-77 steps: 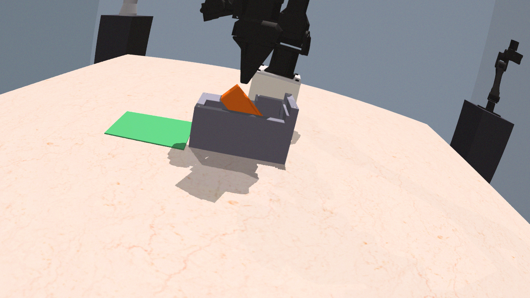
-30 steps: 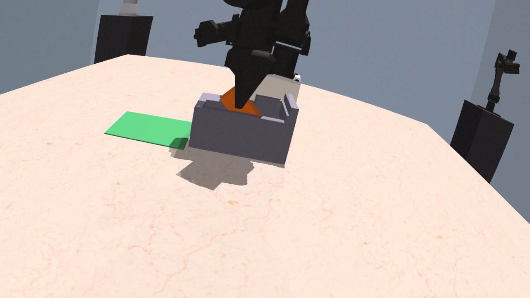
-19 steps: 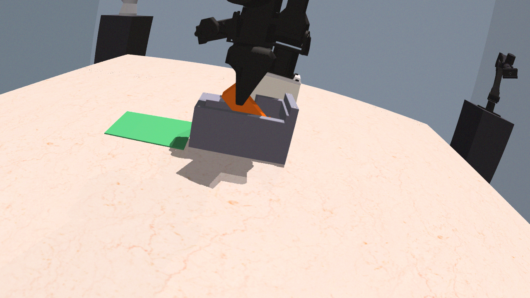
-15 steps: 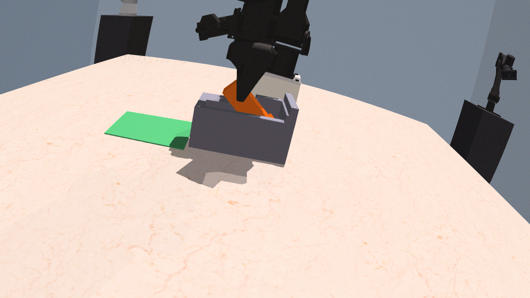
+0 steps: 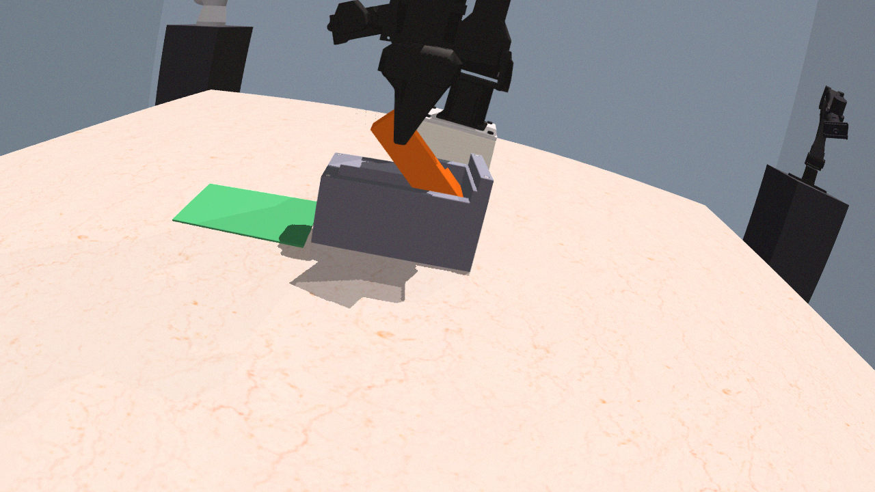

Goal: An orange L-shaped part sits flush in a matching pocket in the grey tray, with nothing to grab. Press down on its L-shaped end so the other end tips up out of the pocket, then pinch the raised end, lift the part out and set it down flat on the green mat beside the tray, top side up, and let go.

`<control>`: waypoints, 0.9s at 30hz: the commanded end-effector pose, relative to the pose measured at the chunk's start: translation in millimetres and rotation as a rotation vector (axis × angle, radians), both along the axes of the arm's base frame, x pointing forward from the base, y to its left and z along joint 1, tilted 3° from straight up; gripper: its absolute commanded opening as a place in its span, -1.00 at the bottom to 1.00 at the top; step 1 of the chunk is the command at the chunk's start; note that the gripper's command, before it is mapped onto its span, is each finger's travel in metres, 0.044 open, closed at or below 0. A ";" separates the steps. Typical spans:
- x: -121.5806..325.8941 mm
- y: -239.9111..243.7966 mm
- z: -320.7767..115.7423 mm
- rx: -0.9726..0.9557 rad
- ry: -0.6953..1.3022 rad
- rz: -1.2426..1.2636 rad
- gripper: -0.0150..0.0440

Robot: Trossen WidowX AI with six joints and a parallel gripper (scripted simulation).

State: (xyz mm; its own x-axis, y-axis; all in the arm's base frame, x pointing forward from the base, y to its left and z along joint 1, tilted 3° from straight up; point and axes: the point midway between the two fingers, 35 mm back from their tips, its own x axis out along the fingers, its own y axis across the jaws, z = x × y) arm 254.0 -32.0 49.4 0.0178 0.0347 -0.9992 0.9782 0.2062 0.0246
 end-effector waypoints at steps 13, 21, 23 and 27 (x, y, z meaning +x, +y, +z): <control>0.7 0.0 28.0 0.006 -0.011 0.001 -0.49; 0.4 -0.5 39.9 0.006 -0.011 0.001 -0.49; 0.3 -0.6 42.9 0.006 -0.011 0.001 -0.49; 0.1 -0.8 48.9 0.006 -0.011 0.001 -0.49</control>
